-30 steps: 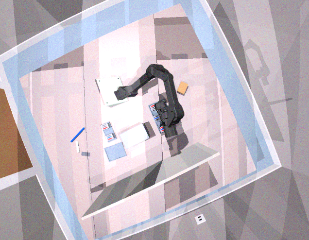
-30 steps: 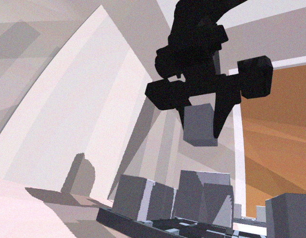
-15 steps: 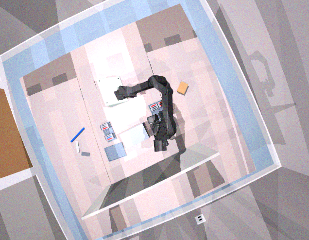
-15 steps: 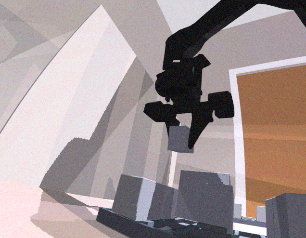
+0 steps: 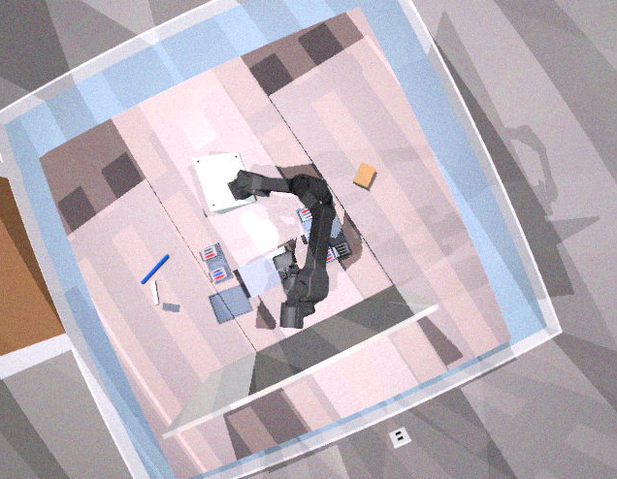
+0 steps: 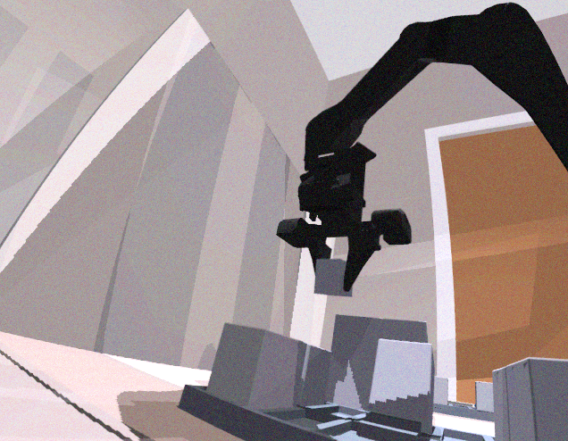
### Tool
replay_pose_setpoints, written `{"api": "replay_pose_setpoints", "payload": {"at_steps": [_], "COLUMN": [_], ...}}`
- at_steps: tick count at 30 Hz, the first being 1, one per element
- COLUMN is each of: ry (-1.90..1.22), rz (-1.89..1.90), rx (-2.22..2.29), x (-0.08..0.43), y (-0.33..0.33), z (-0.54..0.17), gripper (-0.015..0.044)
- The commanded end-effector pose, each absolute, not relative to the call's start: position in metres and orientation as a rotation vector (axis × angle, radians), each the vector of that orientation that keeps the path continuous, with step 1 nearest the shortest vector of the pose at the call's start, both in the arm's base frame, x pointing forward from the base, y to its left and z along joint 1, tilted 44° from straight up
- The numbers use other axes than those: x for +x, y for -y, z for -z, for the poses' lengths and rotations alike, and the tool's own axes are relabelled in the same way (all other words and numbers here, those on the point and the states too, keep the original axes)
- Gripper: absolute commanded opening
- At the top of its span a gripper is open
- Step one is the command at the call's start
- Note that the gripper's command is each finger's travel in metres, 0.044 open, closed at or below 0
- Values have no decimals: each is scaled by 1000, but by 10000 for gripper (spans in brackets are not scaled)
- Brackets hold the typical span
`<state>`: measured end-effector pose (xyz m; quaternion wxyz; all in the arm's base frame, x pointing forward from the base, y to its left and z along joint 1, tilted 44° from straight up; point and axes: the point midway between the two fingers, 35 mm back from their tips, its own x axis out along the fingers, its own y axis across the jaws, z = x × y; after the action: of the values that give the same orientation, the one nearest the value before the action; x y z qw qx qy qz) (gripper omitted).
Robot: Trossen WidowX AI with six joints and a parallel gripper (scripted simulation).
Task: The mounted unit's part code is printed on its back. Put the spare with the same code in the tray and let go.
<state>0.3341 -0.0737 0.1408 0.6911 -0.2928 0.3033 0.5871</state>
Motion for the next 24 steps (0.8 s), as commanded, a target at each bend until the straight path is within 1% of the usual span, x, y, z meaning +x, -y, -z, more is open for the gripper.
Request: {"api": "replay_pose_setpoints", "payload": {"at_steps": [1, 12, 24], "ry": [-677, -673, -656], "rz": [-1308, -1325, -1345], "rx": [-669, -665, -657], "x": [340, 346, 340], "y": [93, 140, 188], "z": [-129, -85, -31], "gripper": [0, 0, 0]}}
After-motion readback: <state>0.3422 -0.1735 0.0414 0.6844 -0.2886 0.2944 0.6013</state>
